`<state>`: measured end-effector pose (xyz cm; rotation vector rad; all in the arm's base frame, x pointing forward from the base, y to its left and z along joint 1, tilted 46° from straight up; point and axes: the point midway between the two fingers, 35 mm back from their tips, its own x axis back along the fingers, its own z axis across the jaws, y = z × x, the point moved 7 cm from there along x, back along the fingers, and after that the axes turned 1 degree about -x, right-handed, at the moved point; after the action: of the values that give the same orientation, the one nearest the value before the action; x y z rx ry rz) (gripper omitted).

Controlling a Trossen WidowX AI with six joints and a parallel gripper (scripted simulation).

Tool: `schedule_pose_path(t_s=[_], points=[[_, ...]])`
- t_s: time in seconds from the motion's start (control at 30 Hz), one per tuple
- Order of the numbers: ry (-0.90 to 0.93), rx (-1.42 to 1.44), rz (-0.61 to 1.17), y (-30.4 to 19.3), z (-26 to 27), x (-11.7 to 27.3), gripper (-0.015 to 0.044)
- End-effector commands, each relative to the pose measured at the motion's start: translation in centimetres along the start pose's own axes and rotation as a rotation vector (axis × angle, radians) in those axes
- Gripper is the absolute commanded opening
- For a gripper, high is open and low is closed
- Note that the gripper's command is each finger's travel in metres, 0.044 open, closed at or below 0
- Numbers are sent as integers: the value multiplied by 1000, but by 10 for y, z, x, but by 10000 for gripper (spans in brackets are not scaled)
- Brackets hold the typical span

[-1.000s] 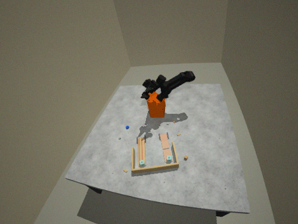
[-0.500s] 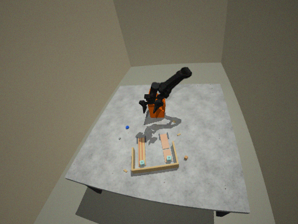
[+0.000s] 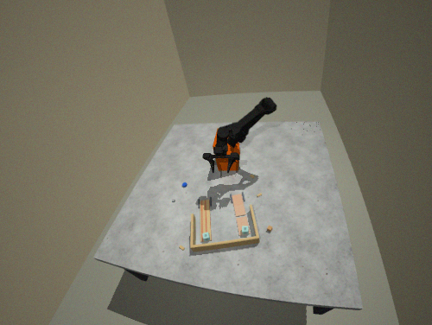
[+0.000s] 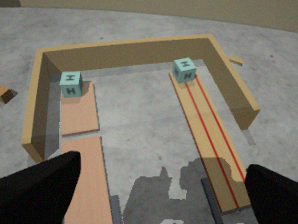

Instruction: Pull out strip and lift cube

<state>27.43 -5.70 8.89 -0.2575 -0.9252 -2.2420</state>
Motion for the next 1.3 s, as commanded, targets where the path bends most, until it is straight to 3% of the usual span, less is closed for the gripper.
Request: schedule_pose_path(t_s=[0.0,0.37,0.9,1.27], points=[[-16,25,53,13,-7,-14,295],[-61,123,402,47,-52,-85,6],[89,257,923,31,-101,-165,0],[99,261,942,23,-105,-172,0]])
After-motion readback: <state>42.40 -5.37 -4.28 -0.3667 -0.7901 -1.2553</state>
